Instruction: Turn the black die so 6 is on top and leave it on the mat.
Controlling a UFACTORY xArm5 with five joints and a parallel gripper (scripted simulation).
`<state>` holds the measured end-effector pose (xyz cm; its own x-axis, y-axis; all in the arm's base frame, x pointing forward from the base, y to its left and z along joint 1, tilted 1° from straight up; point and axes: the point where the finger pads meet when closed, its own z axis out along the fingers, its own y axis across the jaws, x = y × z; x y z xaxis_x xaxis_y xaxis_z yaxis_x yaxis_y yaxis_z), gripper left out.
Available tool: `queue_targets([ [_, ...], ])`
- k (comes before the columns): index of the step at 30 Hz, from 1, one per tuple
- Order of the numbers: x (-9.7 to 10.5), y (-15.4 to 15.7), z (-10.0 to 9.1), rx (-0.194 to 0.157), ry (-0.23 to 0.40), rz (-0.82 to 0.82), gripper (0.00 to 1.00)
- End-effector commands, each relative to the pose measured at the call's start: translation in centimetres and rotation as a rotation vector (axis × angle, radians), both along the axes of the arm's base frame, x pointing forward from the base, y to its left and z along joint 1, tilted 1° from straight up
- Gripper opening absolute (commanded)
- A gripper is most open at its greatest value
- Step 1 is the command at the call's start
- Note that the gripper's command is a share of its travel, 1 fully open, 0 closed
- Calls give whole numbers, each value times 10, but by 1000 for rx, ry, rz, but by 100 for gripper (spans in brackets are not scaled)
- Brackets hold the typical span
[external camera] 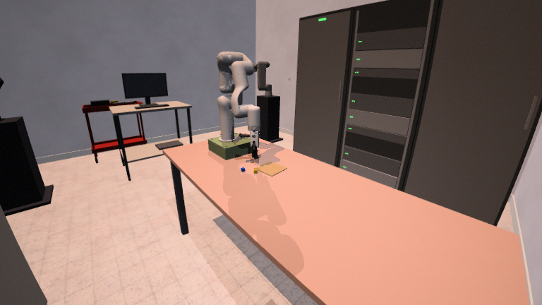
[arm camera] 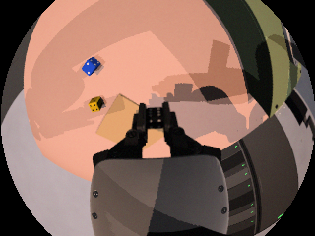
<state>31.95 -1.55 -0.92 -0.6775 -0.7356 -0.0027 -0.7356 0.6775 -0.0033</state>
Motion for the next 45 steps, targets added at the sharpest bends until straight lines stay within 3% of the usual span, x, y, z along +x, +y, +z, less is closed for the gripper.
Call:
queue_targets([
  [1,-1,1,38,0,4,0,15],
  [5,-1,1,48,0,4,0,15],
  [21,1,1,49,0,4,32,15],
  [45,35,9,51,-1,4,678,15],
])
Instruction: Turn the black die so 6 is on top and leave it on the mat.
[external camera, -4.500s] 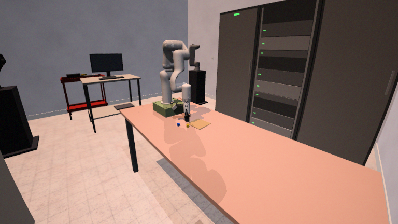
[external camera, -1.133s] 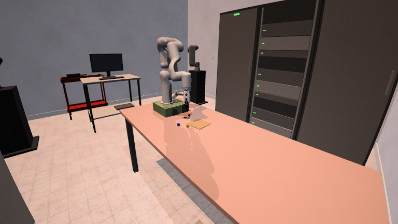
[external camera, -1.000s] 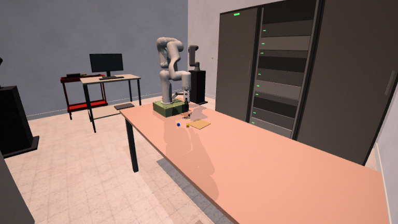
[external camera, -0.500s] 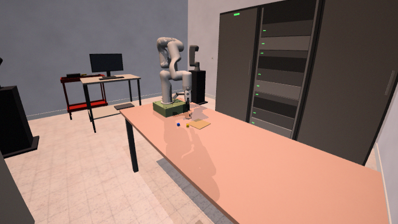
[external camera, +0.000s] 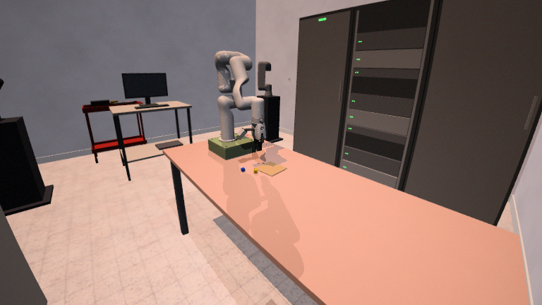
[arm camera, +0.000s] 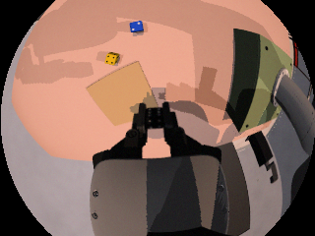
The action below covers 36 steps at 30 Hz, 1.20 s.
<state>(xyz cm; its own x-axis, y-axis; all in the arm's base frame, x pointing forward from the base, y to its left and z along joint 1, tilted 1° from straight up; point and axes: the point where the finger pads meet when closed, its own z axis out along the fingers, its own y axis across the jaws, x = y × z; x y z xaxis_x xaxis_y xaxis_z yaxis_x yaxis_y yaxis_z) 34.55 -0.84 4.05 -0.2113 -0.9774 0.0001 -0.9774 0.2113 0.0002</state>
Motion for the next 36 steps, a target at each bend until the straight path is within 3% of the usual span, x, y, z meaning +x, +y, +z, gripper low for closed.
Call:
queue_targets([
  [1,10,2,1,0,0,174,15],
  [4,11,2,1,0,0,187,15],
  [6,17,4,1,0,0,298,15],
  [36,56,16,-1,1,1,1062,15],
])
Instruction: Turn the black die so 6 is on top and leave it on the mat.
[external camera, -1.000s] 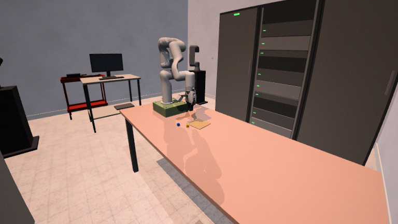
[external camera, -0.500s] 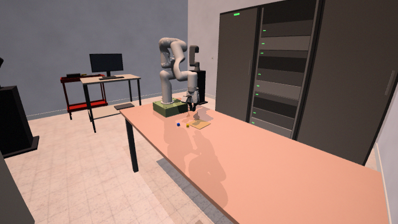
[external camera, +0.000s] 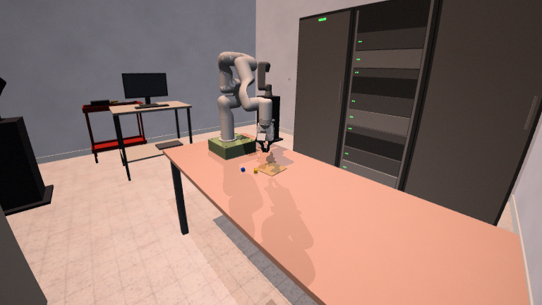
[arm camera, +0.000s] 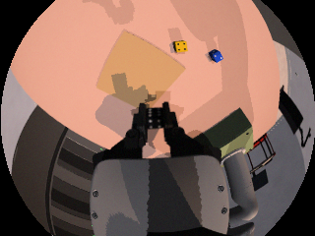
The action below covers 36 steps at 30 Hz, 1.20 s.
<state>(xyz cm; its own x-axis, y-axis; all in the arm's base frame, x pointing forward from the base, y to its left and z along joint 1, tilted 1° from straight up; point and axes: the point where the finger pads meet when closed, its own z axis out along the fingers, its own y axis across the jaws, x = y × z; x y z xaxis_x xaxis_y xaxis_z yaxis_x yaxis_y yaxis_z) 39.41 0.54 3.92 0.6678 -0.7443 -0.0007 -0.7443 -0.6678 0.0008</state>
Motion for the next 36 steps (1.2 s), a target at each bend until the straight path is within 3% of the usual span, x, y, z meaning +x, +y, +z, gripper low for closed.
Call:
queue_targets([
  [1,7,2,0,0,0,118,15],
  [3,12,4,0,0,0,223,15],
  [16,29,10,-2,1,0,563,15],
  [19,30,10,-2,1,0,577,15],
  [24,38,13,-4,1,1,753,15],
  [36,44,16,-5,1,1,886,15],
])
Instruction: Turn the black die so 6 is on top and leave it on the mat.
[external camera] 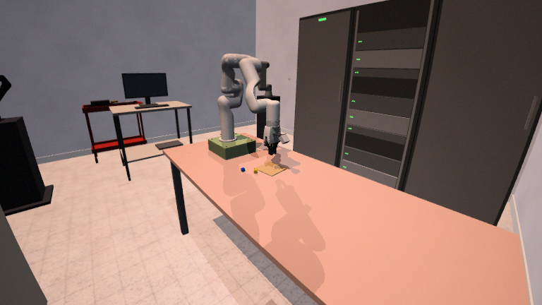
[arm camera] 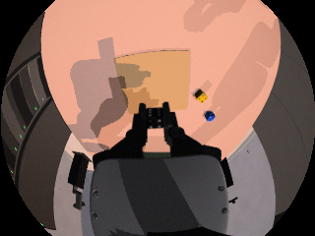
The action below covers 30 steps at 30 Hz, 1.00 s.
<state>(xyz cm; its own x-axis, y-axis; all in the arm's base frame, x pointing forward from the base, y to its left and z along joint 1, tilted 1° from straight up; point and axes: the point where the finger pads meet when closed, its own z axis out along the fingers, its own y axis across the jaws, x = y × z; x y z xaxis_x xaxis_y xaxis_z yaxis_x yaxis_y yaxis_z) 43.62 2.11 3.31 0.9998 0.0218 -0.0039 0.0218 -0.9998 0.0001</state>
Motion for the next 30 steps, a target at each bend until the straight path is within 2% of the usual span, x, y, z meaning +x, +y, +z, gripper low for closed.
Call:
queue_targets([
  [1,2,0,1,0,-2,25,15],
  [5,2,0,1,1,-11,25,15],
  [8,2,0,0,2,-47,26,15],
  [11,1,0,1,4,-116,26,15],
  [14,0,-1,0,7,-216,27,15],
  [16,0,-1,0,7,-216,27,15],
  [19,-1,-2,0,10,-325,28,15],
  [28,-3,-3,-1,16,-509,22,15],
  [29,-4,-3,0,17,-544,20,15],
  [30,-4,-3,0,18,-551,19,15],
])
